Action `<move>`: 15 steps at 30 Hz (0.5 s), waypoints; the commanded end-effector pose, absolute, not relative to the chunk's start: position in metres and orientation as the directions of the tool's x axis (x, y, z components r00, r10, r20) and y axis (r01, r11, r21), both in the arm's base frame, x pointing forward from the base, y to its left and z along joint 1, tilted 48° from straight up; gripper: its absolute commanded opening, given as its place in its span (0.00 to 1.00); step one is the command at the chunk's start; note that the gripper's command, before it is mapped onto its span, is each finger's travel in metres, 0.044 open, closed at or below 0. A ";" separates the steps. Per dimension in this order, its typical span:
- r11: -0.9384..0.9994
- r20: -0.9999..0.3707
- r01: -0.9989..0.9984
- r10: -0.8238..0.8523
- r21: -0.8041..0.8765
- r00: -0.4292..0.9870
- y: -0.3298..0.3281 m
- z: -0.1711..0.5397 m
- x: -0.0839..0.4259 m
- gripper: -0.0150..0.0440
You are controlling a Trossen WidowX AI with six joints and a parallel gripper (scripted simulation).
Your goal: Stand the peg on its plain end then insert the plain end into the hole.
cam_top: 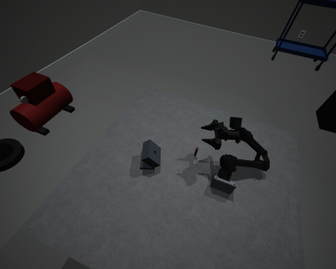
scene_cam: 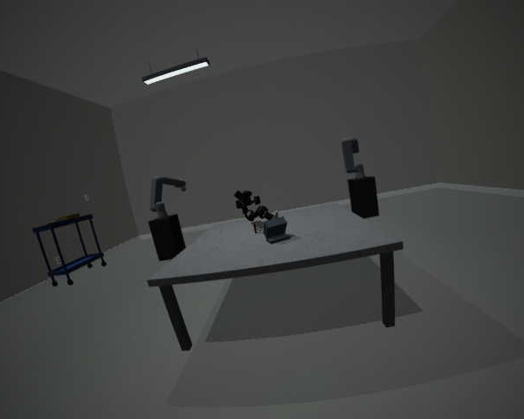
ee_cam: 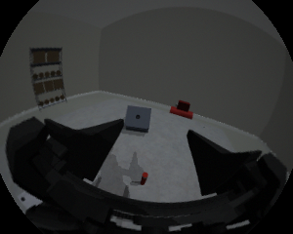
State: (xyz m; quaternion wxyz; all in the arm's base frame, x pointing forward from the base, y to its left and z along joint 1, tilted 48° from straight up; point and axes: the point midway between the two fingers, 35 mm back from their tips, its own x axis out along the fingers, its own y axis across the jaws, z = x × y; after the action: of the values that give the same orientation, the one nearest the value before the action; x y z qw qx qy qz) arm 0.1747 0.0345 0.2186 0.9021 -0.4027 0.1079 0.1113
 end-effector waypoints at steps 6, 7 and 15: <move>0.681 -0.483 -0.351 -0.005 -0.642 0.876 0.027 0.202 0.183 1.00; 0.690 -0.507 -0.354 -0.022 -0.631 0.862 0.026 0.200 0.184 1.00; 0.754 -0.668 -0.346 -0.162 -0.558 0.726 0.016 0.184 0.190 1.00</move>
State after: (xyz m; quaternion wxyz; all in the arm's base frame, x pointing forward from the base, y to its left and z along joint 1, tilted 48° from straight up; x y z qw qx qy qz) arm 0.1878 0.0203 0.1887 0.8713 -0.3613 0.3235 0.0744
